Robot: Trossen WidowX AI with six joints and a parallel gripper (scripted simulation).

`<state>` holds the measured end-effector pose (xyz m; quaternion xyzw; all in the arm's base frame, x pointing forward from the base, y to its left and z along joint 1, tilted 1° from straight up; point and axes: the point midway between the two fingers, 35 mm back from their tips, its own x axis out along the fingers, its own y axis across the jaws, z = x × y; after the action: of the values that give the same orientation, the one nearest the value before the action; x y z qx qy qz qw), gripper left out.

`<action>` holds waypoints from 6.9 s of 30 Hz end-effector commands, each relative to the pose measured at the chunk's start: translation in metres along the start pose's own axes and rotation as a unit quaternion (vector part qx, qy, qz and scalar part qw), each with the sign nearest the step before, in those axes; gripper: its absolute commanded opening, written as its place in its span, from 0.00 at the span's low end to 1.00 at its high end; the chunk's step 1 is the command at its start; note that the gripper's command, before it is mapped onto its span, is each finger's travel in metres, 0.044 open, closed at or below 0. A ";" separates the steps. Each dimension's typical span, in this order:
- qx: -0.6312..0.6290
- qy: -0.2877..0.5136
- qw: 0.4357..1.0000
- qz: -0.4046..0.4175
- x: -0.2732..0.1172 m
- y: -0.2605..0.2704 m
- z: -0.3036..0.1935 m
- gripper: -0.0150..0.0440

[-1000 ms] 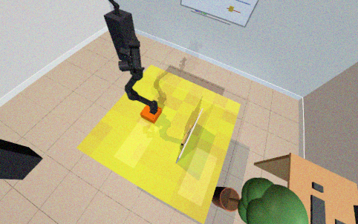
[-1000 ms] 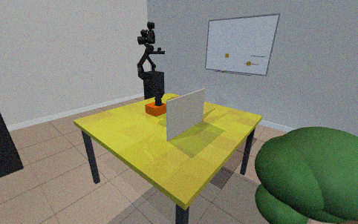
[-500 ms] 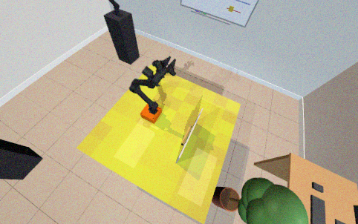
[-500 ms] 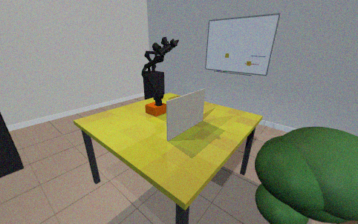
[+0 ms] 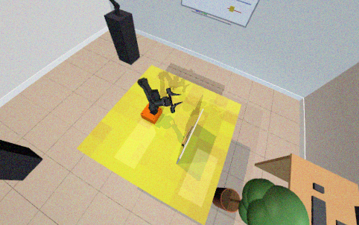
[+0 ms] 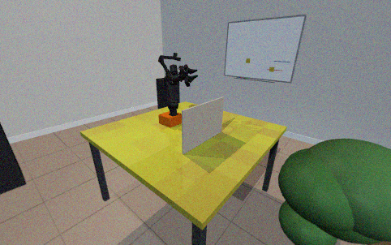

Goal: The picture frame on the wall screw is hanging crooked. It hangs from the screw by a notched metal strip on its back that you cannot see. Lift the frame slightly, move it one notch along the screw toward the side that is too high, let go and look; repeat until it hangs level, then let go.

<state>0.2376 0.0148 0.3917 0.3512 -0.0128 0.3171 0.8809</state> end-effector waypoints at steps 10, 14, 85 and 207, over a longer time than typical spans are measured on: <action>0.374 -0.173 0.888 -0.203 -0.125 -0.160 -0.081 0.69; 0.438 -0.220 0.844 -0.217 -0.149 -0.178 -0.102 0.69; 0.438 -0.220 0.844 -0.217 -0.149 -0.178 -0.102 0.69; 0.437 -0.222 0.846 -0.211 -0.007 -0.306 -0.096 0.69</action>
<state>0.3857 -0.0971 0.1317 0.7535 0.0064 0.0126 0.6573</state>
